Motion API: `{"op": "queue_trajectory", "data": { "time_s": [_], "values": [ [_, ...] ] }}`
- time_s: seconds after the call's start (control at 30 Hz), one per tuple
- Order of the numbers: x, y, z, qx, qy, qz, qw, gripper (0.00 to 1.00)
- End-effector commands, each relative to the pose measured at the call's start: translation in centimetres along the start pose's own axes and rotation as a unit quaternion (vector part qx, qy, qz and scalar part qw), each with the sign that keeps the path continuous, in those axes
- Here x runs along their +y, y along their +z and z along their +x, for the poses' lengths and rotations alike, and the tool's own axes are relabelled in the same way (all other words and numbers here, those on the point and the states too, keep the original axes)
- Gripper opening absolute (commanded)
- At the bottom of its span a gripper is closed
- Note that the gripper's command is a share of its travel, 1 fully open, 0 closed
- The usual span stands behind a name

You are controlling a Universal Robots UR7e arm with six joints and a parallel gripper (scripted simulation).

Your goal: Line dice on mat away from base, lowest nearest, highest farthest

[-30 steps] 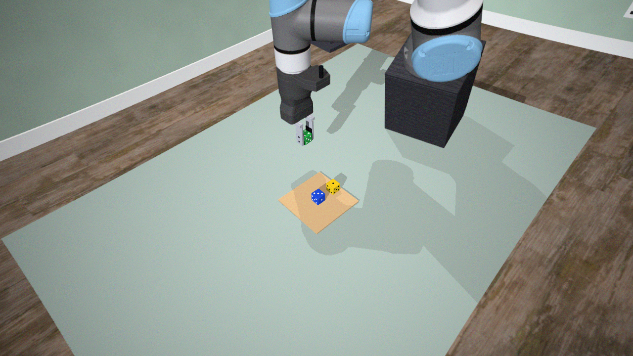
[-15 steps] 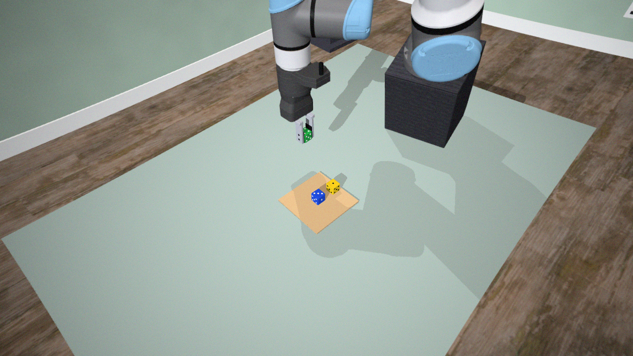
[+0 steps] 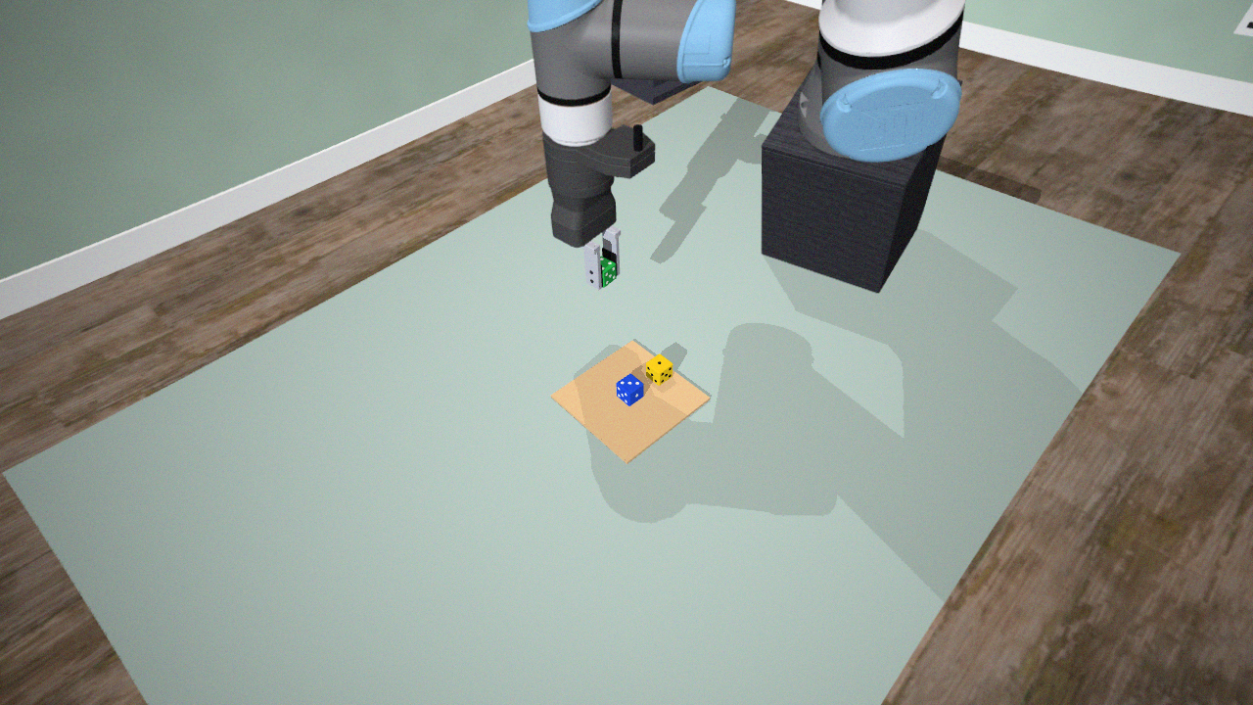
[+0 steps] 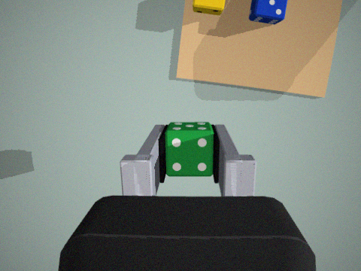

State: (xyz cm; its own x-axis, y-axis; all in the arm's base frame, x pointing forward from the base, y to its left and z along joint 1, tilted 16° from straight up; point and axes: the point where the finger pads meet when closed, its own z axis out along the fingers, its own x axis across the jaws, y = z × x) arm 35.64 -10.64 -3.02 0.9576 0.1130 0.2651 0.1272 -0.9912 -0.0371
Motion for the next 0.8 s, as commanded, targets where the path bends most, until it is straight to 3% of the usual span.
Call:
{"op": "queue_trajectory", "data": {
  "time_s": [0.0,0.3,0.47,0.57,0.63,0.73,0.77],
  "values": [
    [-0.4,0.0,0.7,-0.001,-0.044,0.000,0.999,0.49],
    [-2.0,0.0,3.1,-0.003,-0.210,0.000,0.978,0.49],
    [-3.0,0.0,4.7,-0.003,-0.305,0.000,0.952,0.49],
    [-3.1,0.0,4.7,-0.003,-0.309,0.000,0.951,0.49],
    [-3.9,-0.1,5.8,-0.003,-0.372,0.000,0.928,0.49],
    [-4.4,-0.1,6.4,-0.003,-0.406,0.000,0.914,0.49],
    [-4.8,-0.1,6.9,-0.003,-0.433,0.000,0.901,0.49]
  ]
}}
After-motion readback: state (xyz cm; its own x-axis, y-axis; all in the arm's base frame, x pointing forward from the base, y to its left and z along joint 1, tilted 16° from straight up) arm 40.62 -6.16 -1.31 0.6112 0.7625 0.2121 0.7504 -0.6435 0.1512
